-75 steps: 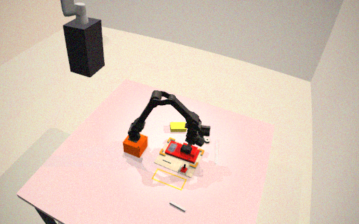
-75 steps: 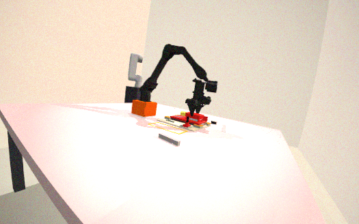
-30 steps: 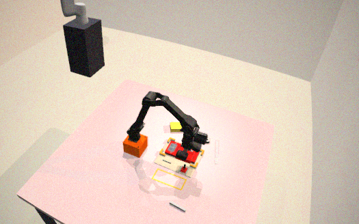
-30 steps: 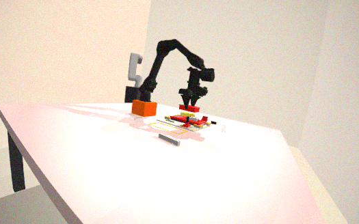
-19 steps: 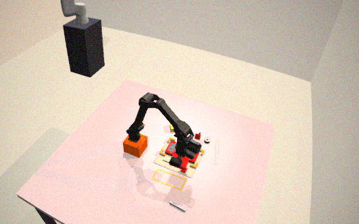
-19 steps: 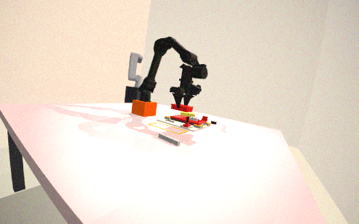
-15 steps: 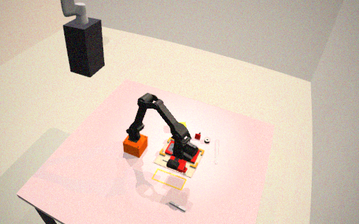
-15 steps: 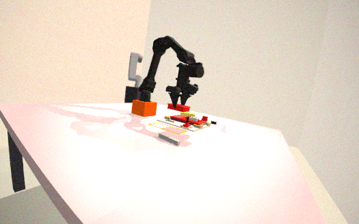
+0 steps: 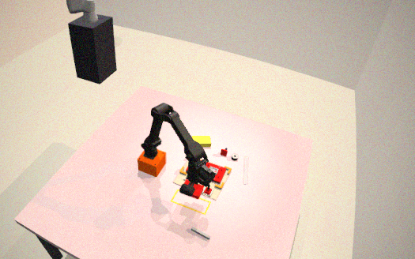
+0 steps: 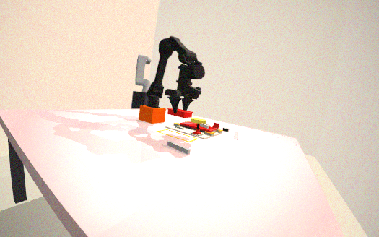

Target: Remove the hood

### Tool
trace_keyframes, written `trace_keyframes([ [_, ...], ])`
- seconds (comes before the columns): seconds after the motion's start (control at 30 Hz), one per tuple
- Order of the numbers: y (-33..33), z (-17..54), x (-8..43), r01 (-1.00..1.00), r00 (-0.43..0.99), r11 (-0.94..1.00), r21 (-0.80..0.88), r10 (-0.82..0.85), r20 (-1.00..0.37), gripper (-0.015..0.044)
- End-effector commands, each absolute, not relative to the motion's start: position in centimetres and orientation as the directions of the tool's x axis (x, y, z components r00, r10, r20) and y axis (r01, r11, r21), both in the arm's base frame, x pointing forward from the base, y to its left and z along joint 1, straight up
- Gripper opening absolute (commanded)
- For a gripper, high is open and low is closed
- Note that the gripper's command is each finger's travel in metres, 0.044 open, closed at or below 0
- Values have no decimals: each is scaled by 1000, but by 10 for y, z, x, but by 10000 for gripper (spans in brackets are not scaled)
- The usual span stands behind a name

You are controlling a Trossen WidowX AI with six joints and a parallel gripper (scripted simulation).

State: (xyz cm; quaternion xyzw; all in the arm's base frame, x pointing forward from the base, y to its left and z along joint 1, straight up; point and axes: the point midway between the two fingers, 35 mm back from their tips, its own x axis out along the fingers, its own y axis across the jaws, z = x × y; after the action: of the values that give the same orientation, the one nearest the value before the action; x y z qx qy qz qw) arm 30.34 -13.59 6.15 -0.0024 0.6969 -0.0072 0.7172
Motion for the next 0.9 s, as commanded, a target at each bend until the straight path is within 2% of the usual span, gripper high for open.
trace_keyframes([
  [0.0, -137, 60, 304, 2, 34, 1000, -15, -15, -999, 0],
  [0.87, -138, 35, 306, 2, 34, 1000, -15, -15, -999, 0],
])
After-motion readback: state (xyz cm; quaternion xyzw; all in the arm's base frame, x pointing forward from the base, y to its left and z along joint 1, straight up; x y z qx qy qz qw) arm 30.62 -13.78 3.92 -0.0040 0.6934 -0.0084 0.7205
